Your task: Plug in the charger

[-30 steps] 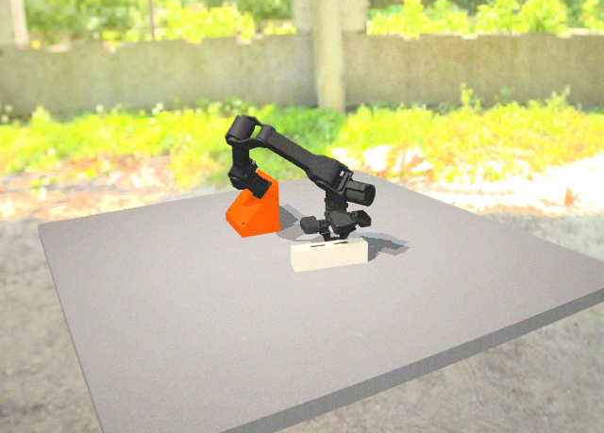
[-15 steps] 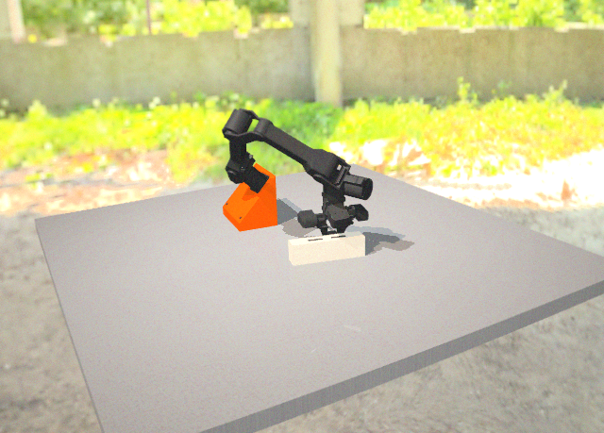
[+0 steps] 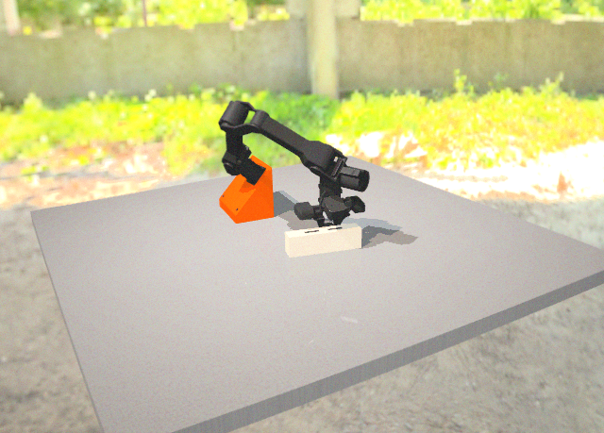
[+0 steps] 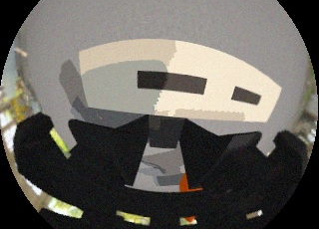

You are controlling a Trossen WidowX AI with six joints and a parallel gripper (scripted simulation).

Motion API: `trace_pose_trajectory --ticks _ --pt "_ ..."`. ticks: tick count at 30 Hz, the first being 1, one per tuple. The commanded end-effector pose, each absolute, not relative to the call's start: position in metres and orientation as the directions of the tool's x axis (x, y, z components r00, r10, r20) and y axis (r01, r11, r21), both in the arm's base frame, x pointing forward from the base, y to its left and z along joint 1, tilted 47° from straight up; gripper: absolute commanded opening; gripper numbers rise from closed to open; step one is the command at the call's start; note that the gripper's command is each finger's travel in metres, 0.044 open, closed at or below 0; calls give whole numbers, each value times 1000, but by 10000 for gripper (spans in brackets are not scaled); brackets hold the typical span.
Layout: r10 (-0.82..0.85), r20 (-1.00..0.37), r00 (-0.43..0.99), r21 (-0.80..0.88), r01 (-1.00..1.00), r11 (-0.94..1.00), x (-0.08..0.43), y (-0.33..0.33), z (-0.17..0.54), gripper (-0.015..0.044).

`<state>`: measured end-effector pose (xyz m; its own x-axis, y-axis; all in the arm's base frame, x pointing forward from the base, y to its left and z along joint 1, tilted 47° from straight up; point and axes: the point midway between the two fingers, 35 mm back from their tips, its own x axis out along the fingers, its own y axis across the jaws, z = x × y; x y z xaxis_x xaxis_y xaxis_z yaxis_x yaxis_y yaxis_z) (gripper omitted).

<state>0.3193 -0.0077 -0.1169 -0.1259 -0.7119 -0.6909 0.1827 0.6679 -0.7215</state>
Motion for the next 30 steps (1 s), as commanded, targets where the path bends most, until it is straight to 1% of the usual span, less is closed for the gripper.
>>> trace_pose_trajectory --ticks 1,30 --pt "-715 -692 -103 -718 201 666 327 -7 -114 0" --pt "-715 -692 -103 -718 201 666 328 -5 -111 0"
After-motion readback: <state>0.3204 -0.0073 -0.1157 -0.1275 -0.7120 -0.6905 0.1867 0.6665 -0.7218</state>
